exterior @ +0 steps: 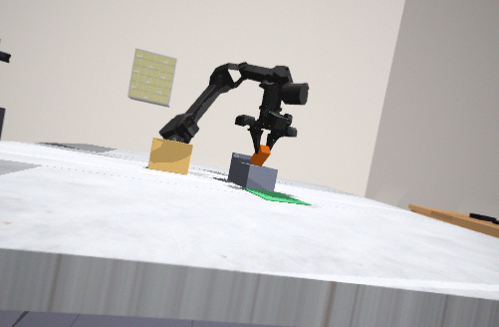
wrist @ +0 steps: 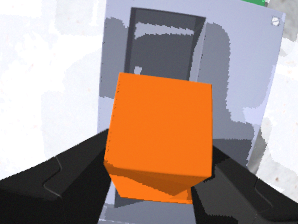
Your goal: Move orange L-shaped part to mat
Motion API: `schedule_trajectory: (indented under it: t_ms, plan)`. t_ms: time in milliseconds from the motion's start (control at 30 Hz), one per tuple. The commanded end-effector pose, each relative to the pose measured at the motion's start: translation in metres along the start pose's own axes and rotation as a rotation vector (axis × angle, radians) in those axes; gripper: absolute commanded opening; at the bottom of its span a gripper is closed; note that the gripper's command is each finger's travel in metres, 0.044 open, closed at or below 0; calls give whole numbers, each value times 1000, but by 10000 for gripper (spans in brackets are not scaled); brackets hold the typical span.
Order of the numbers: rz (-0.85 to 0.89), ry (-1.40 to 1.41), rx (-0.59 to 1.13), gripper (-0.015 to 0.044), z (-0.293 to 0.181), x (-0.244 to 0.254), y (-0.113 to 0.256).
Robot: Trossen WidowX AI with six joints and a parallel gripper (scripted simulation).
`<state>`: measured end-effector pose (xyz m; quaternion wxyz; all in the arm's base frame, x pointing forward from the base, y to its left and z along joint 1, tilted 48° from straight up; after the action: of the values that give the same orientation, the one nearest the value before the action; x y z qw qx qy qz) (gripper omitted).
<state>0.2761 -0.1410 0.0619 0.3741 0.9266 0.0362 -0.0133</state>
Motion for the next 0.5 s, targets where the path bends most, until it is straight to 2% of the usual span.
schedule_trajectory:
  t_ms: [0,467]
  plan:
    - [0,-2,7,0,-2,-1,7]
    - [0,-3,6,0,-2,-1,29]
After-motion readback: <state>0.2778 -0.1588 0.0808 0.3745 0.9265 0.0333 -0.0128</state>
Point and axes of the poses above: the point midway between the two fingers, 35 mm back from their tips, its own y axis back along the fingers, its own x axis across the jaws, z = x × y, the point moved 8 cm from there along y, back along the fingers, and after that the axes turned 13 degrees about -y, right-handed, at the moved point
